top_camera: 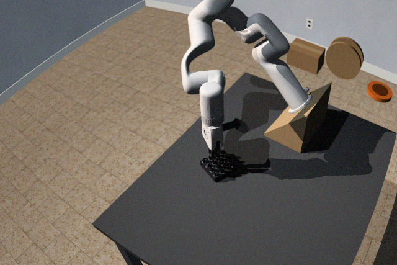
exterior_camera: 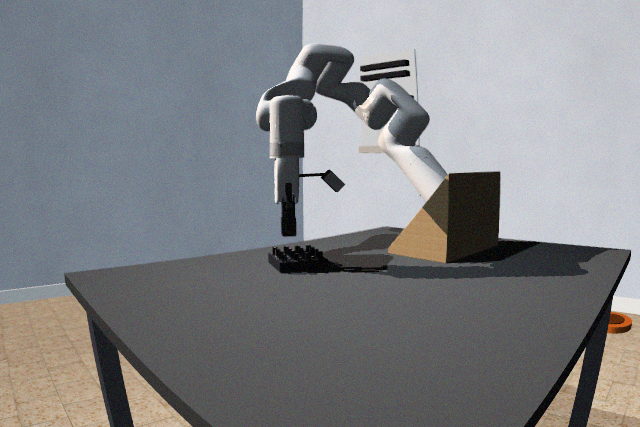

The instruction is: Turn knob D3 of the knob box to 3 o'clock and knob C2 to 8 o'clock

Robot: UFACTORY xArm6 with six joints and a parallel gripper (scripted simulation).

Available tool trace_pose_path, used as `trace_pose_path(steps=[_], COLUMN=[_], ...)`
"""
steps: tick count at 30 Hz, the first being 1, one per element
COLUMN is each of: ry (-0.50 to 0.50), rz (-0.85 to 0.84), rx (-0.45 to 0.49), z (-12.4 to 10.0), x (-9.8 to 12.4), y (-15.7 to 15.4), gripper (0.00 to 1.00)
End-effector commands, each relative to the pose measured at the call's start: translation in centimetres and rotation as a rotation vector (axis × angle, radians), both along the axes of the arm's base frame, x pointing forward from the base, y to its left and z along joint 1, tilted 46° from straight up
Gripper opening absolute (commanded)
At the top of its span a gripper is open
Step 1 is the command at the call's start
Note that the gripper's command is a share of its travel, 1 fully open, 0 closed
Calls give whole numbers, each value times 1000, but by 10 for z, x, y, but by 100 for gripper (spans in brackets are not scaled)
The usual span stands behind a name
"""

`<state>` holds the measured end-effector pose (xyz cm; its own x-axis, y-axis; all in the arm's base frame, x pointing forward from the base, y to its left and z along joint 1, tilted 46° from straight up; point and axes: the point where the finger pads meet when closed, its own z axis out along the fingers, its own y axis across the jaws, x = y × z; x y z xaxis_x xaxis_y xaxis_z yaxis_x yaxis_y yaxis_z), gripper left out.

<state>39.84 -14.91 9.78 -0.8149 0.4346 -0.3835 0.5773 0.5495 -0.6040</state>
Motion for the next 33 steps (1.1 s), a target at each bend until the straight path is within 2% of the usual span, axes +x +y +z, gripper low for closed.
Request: trace_pose_path(steps=[1, 6, 8, 10, 23, 25, 27, 33], ry=[-117, -242, -242, -331, -642, -642, -731, -867], rz=[-105, -226, -226, -313, -616, -616, -703, -836], rx=[-14, -23, -23, -29, -49, -49, -55, -64], z=[2, 4, 4, 5, 8, 8, 9, 11], x=[1, 1, 1, 1, 2, 2, 2, 2], y=[2, 3, 3, 4, 8, 8, 9, 11], gripper=[19, 19, 19, 19, 19, 19, 19, 19])
